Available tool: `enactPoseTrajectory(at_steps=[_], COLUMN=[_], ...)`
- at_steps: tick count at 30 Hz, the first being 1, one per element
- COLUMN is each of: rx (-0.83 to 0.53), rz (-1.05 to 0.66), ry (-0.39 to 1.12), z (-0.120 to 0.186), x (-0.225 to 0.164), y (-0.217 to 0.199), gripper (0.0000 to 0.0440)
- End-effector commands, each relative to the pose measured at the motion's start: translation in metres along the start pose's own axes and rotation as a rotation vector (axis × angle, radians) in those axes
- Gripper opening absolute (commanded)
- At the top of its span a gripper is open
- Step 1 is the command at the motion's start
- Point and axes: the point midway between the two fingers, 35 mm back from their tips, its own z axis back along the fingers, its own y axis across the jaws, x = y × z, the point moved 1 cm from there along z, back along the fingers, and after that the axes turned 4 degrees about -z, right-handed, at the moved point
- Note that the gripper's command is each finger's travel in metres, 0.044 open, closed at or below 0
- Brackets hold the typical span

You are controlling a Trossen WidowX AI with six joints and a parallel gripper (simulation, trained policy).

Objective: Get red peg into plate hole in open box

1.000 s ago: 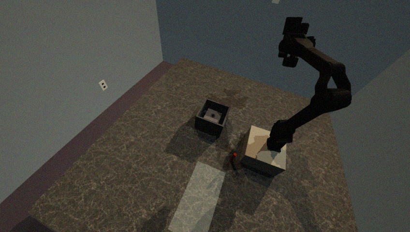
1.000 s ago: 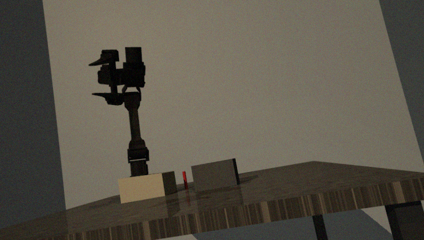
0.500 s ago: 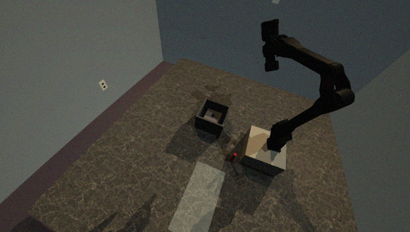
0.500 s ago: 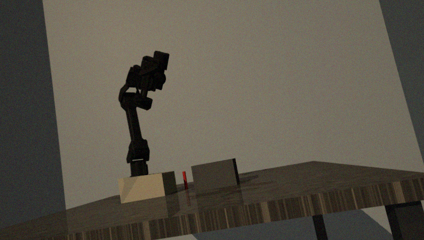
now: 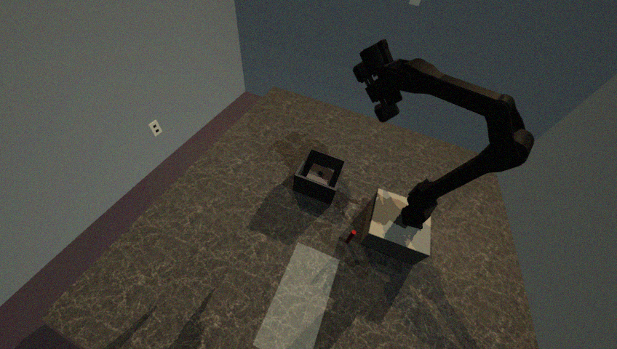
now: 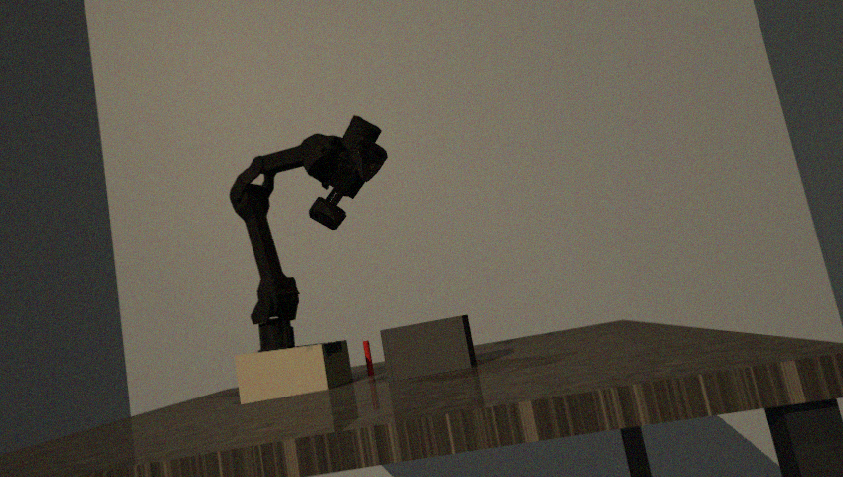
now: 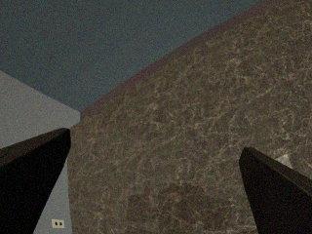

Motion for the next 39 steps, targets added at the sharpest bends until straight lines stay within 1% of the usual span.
enactPoseTrajectory(at_steps=[1,11,21,30,39], rx=[0.003,-0.014,-0.083,-0.194,-0.306], rz=[0.073,0.320,0.584,0.805,0.964], ry=[0.083,0.325,0.532,0.643,0.678], z=[0.013,0.060,0.111,0.147,0.162], x=[-0.025,-0.099,-0.156,-0.182,-0.194], y=[-0.003,-0.032,-0.090,-0.155,-0.209], gripper=[0.0440,0.0440,0.0440,0.0440,0.0440])
